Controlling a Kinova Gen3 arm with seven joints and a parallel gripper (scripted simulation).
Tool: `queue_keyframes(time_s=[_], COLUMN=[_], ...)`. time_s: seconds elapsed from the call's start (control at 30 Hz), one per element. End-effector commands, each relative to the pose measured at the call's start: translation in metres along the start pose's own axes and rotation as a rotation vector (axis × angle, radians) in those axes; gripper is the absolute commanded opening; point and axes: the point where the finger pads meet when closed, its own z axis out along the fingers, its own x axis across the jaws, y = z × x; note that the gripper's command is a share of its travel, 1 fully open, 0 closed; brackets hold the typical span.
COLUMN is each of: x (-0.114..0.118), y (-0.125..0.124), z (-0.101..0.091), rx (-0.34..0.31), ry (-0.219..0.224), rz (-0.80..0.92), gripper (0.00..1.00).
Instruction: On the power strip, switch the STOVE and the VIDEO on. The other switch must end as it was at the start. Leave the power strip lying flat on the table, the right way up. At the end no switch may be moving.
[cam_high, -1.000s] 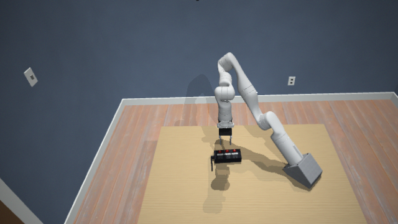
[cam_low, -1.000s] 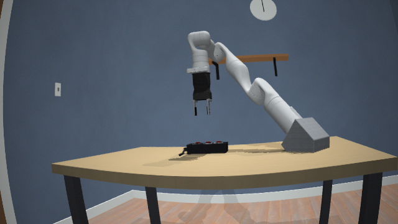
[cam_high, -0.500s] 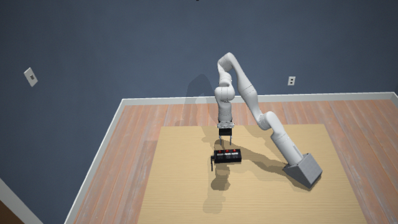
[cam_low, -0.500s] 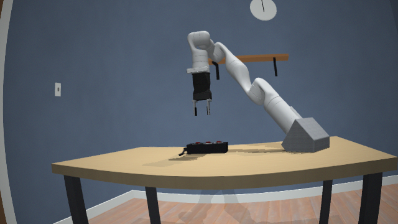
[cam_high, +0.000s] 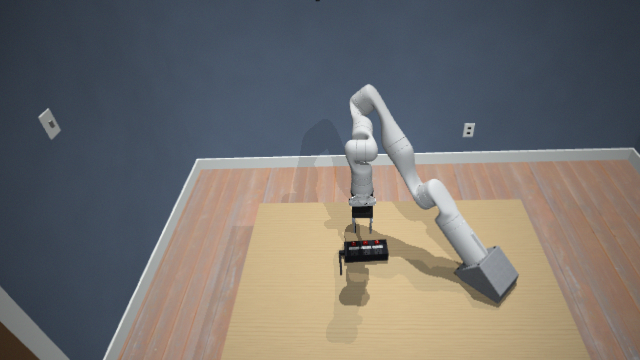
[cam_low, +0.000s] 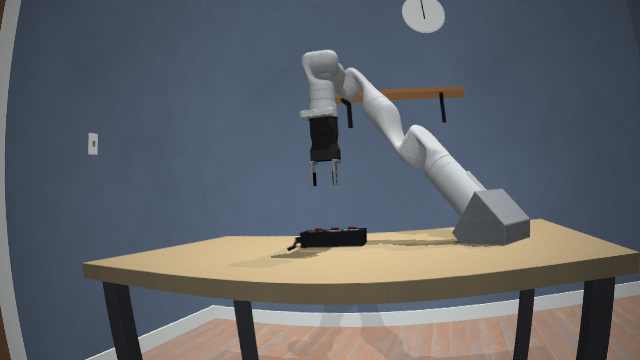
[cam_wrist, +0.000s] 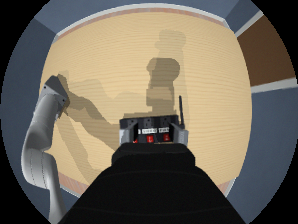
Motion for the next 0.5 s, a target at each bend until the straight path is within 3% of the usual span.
queue_keyframes(time_s=[0.0,0.47], x=[0.0002,0.0020], y=[-0.0002,0.0002], z=[-0.0003,0.0011], rx=[0.001,0.001], ry=[0.001,0.001], rz=[0.004,0.093], gripper=[1.00,1.00])
